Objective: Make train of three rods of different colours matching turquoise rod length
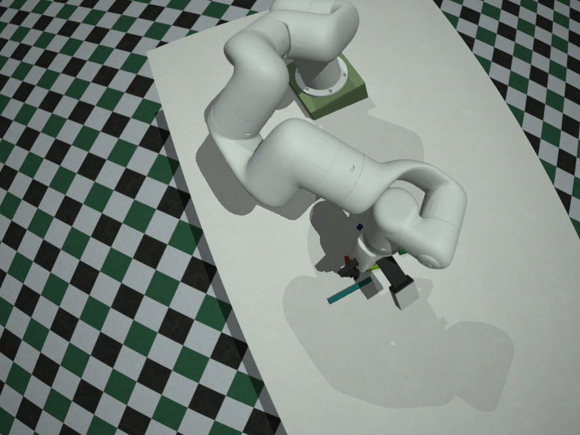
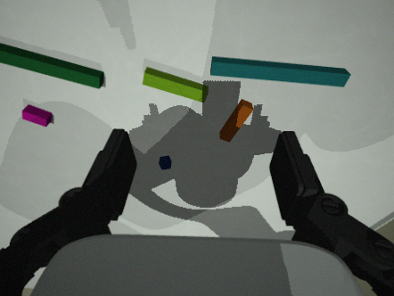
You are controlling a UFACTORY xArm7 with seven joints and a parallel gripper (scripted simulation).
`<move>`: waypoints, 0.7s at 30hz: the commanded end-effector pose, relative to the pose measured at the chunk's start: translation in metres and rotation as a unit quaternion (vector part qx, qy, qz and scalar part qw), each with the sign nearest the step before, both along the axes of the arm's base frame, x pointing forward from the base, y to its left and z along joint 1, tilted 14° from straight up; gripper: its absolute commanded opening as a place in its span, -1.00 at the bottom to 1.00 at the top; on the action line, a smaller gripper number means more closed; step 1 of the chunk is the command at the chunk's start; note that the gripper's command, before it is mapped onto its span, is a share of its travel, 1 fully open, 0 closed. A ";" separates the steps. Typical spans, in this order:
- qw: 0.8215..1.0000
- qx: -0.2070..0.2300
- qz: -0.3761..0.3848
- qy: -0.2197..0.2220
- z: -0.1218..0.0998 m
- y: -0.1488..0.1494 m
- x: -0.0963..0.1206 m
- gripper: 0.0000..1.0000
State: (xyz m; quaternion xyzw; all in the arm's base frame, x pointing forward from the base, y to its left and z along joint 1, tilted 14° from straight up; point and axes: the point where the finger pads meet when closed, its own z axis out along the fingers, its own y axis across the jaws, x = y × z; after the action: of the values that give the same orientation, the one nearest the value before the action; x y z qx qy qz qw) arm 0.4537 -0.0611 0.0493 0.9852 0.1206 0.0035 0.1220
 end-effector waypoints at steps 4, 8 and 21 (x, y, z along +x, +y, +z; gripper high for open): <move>0.991 -0.003 0.133 0.033 0.001 0.001 0.001 1.00; 0.978 -0.006 0.203 0.051 0.001 0.001 0.001 1.00; 0.909 -0.013 0.403 0.100 0.001 0.001 0.001 1.00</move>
State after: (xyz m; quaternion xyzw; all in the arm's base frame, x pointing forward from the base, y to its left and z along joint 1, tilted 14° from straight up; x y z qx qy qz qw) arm 0.4539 -0.0609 0.0491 0.8778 0.4628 -0.0389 0.1175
